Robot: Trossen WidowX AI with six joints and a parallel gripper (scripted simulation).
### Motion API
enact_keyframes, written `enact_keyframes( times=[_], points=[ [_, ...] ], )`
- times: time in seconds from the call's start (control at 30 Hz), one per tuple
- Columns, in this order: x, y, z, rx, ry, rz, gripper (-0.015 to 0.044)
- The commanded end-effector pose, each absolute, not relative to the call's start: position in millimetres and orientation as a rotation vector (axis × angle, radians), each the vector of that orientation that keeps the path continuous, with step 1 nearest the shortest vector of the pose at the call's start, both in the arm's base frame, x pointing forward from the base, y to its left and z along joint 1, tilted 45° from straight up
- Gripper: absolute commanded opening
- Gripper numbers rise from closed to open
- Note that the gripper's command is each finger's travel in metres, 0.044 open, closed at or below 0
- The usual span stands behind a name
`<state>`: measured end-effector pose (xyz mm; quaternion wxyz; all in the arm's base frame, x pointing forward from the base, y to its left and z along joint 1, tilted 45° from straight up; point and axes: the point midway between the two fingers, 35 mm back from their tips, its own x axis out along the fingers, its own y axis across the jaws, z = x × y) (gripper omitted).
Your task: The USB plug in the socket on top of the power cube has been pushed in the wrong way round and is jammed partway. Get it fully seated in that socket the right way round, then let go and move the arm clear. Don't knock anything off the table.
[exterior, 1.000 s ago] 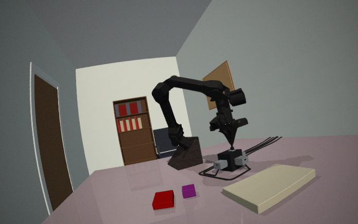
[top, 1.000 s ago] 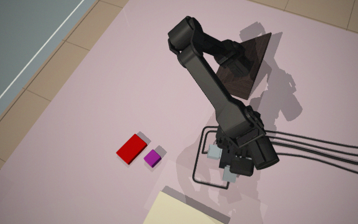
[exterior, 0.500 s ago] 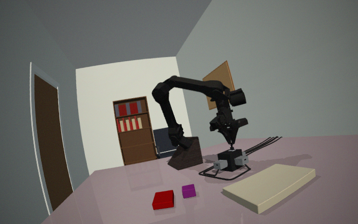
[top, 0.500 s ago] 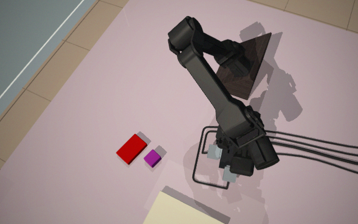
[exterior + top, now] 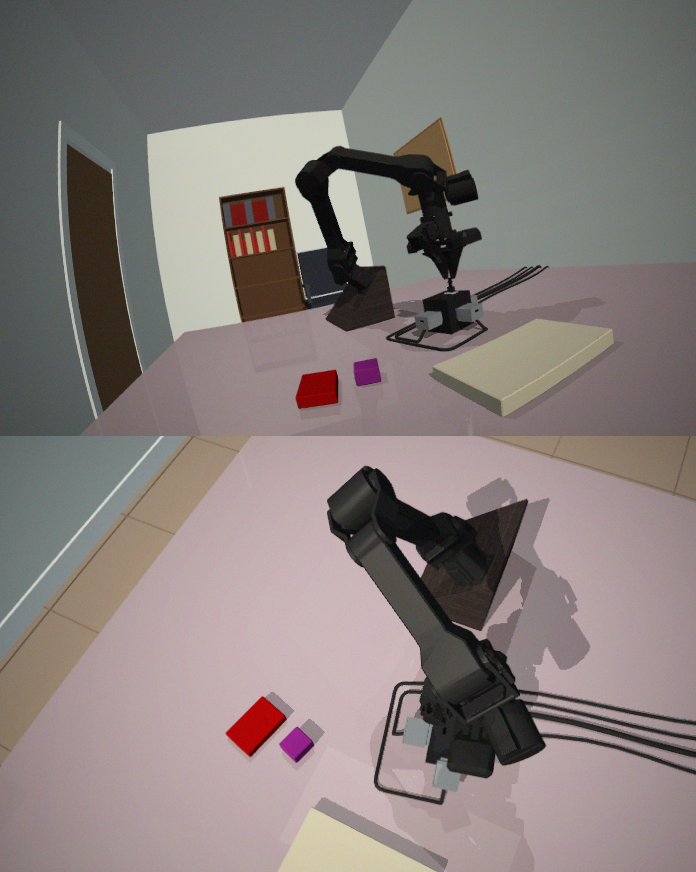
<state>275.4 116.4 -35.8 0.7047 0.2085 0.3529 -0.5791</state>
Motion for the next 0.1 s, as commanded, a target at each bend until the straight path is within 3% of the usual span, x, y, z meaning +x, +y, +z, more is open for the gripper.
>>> enact_keyframes(
  times=[0.0, 0.07],
  points=[
    [275.5, 120.0, -33.1, 0.471, 0.786, -1.289, 0.0095],
    [275.3, 121.4, -31.7, 0.471, 0.786, -1.289, 0.0095]
  ],
)
